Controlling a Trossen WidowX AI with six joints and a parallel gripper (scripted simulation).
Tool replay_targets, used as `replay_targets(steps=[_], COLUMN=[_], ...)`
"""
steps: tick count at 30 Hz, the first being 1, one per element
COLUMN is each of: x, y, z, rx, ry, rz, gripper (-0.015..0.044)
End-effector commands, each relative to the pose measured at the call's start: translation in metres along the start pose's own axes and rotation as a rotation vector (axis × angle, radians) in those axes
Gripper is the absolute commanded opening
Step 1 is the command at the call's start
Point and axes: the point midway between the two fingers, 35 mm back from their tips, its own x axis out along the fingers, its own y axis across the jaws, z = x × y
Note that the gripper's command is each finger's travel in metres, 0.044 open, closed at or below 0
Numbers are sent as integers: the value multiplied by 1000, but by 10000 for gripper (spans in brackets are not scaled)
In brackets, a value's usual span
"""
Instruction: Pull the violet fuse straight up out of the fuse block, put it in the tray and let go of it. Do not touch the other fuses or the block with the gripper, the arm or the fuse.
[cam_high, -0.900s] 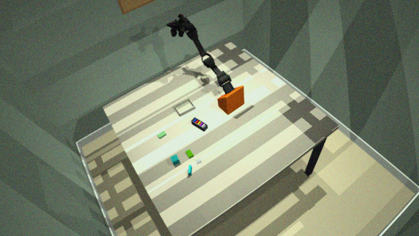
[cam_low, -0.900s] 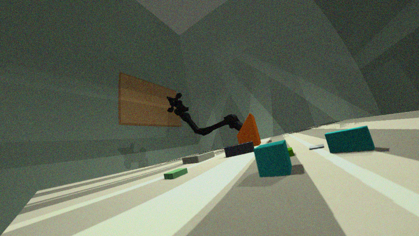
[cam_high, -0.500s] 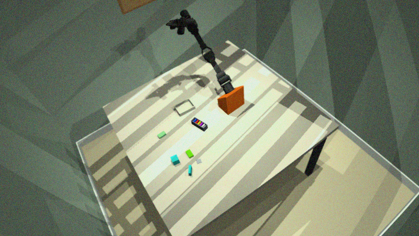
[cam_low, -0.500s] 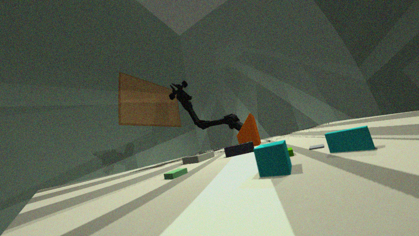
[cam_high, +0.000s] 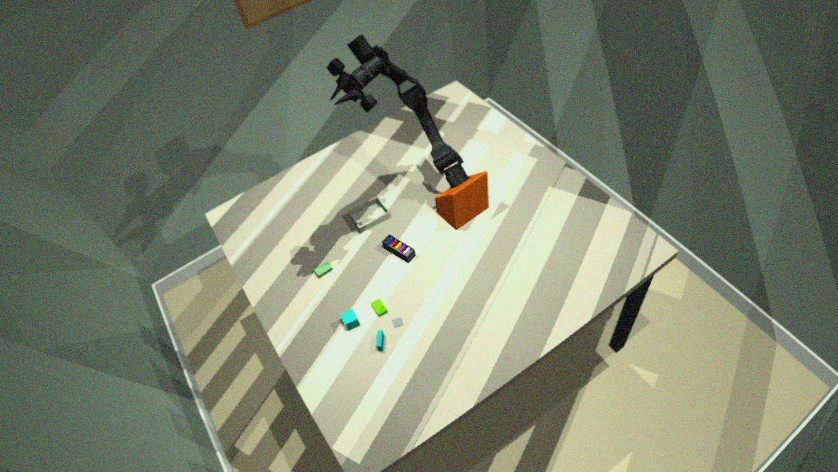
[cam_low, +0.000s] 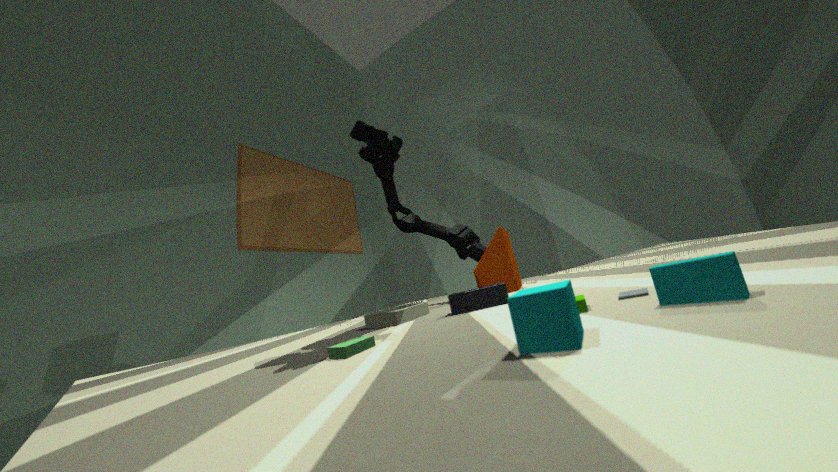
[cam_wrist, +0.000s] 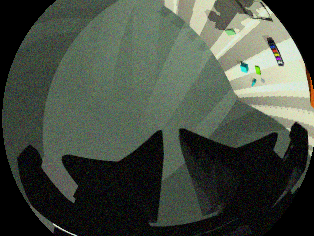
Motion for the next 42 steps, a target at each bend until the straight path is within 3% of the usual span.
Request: replay_targets(steps=[1, 8, 15, 21, 28, 42], x=[48, 116, 154, 156, 121, 121], y=[-54, -157, -266, -361, -455, -464], z=[-10, 3, 44, 94, 155, 163], rx=[-303, -813, -1268, -1598, -1840, -1853], ry=[-62, -101, -14, 204, 647, 698], rz=[-150, -463, -838, -1204, -1606, -1640], gripper=[74, 74, 74, 74, 74, 74])
